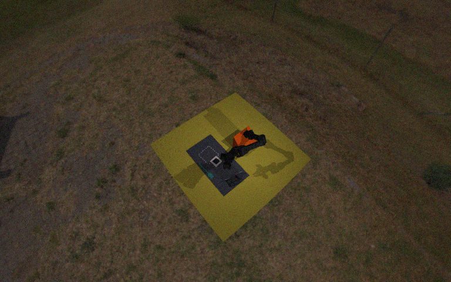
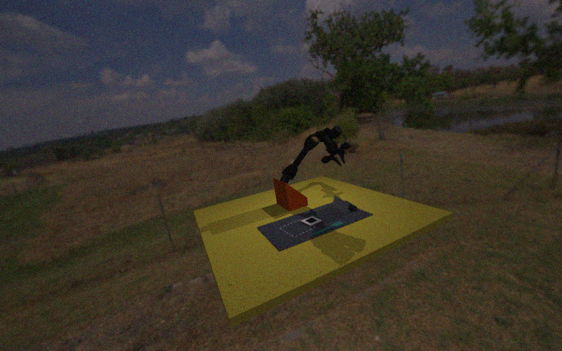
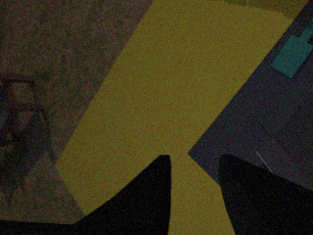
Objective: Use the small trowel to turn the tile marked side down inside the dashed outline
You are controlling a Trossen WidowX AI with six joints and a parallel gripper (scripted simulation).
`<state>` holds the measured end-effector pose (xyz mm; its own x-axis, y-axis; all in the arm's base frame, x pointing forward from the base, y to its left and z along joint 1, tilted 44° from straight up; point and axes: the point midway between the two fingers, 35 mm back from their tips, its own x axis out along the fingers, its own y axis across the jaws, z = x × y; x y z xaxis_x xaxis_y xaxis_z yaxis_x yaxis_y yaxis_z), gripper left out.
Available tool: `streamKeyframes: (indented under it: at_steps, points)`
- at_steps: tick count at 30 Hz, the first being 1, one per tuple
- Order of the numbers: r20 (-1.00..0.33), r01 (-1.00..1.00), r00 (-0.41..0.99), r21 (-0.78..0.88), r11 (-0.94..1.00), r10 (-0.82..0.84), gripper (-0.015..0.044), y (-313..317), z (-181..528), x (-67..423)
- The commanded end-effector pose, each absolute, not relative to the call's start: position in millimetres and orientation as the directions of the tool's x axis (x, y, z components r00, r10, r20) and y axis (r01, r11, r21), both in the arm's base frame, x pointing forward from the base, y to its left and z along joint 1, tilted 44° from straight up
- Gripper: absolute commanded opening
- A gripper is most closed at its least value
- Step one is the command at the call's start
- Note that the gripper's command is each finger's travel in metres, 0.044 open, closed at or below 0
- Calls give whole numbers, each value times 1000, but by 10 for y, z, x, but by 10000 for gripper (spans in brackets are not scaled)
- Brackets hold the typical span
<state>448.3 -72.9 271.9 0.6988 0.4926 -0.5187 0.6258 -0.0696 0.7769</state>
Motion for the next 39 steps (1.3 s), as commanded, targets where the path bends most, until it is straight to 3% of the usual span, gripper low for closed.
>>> streamKeyframes:
  at_steps: [1,16,28,39]
  points:
    - [-566,728,622,673,-134,541,100,-500,2493,4623]
    - [-666,928,372,283,-241,647,100,279,1917,4832]
    - [-712,947,152,-93,-307,686,100,864,1515,4829]
    - [-712,946,144,-105,-307,687,100,891,1511,4821]
